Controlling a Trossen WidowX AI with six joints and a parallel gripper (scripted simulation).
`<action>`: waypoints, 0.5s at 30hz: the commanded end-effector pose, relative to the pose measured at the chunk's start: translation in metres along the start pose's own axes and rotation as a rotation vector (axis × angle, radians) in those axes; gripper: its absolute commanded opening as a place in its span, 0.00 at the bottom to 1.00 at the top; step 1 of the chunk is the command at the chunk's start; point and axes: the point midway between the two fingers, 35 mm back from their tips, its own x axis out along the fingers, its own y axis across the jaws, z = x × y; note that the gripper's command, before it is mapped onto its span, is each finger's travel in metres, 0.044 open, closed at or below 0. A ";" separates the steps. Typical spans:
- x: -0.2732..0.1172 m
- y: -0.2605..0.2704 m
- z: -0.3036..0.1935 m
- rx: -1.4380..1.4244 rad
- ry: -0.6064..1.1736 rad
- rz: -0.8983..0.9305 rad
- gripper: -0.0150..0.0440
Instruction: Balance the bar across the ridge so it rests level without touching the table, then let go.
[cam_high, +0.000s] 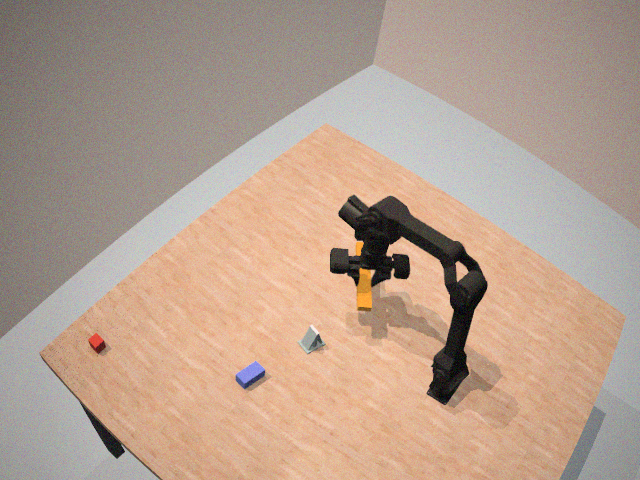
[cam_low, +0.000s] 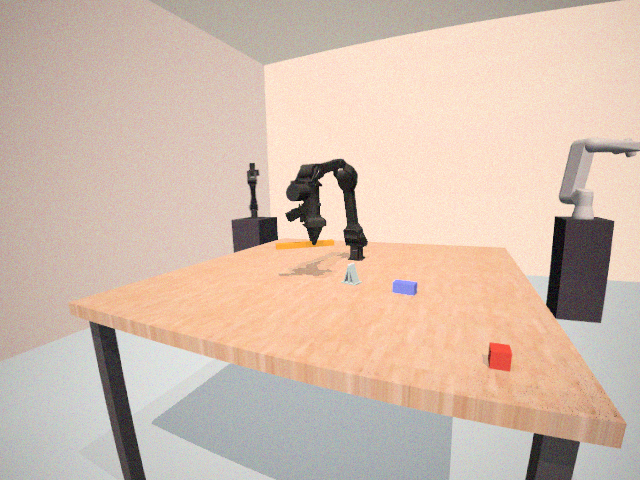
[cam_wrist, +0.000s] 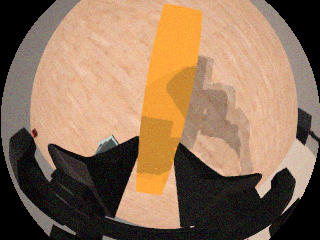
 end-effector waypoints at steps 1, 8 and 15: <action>-0.002 0.010 -0.007 0.052 0.000 0.000 0.25; -0.002 0.030 -0.024 0.194 0.002 0.002 0.25; -0.003 0.050 -0.042 0.334 0.004 0.003 0.25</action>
